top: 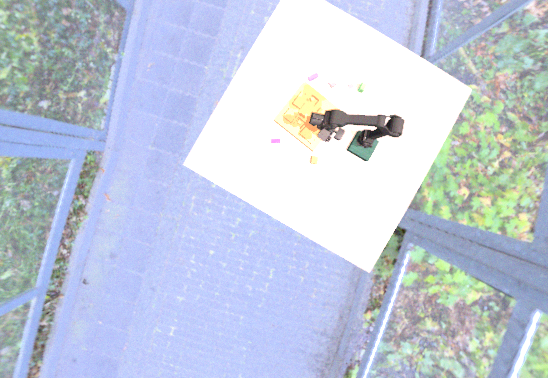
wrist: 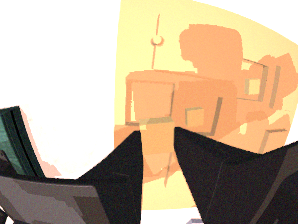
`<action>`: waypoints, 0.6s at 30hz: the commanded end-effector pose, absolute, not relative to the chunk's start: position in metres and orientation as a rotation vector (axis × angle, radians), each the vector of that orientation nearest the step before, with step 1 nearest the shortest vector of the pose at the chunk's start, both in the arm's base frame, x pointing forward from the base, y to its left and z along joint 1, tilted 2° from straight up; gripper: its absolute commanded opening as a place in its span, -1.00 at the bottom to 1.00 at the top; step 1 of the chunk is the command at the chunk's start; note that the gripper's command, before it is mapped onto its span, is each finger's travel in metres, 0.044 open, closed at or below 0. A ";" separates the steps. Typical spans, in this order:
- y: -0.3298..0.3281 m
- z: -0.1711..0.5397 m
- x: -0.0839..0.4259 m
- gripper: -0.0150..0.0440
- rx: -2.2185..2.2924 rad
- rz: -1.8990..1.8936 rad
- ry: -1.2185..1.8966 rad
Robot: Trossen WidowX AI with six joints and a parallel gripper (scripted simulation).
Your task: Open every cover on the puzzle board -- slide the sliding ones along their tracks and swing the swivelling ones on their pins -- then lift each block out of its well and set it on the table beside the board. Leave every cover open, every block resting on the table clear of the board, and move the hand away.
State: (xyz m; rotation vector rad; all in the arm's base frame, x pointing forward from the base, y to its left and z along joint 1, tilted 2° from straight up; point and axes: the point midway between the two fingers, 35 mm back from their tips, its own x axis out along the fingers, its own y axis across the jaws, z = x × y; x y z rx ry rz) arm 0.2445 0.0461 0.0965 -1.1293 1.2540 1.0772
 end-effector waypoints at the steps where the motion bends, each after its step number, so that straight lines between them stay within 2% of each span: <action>1: 0.046 0.111 0.245 -0.22 -1.135 1.062 1.243; 18: 0.081 0.124 0.279 -0.22 -1.133 1.062 1.238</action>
